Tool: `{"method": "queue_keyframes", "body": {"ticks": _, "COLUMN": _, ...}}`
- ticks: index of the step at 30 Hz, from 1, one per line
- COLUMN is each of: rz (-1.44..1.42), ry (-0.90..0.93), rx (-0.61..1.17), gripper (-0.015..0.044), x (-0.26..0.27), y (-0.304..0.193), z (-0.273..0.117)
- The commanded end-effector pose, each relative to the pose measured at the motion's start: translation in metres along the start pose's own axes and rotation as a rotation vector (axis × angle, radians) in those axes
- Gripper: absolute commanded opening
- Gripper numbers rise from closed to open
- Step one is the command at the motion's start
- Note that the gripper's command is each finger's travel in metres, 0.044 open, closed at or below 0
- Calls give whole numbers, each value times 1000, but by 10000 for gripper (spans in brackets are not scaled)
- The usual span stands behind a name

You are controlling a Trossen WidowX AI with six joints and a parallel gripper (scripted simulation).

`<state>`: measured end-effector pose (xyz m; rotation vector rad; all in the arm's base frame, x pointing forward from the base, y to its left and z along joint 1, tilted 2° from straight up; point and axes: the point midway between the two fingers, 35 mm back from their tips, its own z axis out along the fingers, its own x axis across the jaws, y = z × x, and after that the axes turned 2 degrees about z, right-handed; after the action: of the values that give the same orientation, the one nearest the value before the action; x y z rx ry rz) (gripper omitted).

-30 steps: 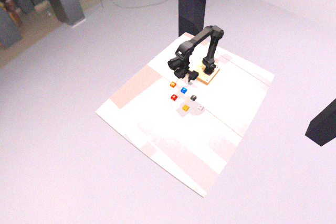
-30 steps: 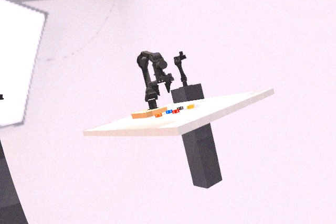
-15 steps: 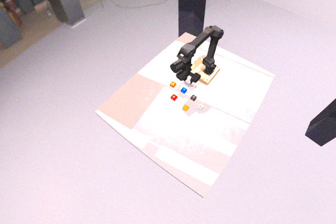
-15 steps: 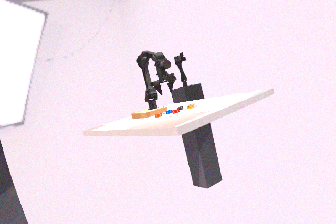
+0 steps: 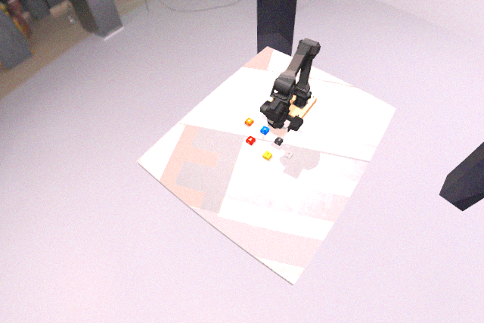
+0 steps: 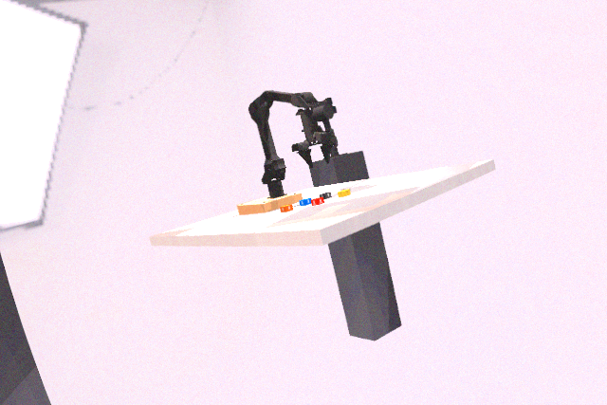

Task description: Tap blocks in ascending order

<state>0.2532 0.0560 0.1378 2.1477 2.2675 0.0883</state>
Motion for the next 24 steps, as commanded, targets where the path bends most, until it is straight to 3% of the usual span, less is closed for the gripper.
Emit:
{"method": "queue_keyframes", "body": {"ticks": 1, "rz": 4, "ry": -3, "rx": -7, "gripper": 400, "x": 2, "y": 2, "z": -1}}
{"method": "queue_keyframes", "body": {"ticks": 13, "rz": 5, "ry": -3, "rx": -7, "gripper": 400, "x": 4, "y": 3, "z": -2}}
{"method": "queue_keyframes", "body": {"ticks": 19, "rz": 5, "ry": 4, "rx": -9, "gripper": 400, "x": 72, "y": 21, "z": -2}}
{"method": "queue_keyframes", "body": {"ticks": 24, "rz": 5, "ry": 5, "rx": -9, "gripper": 400, "x": 81, "y": 22, "z": -2}}
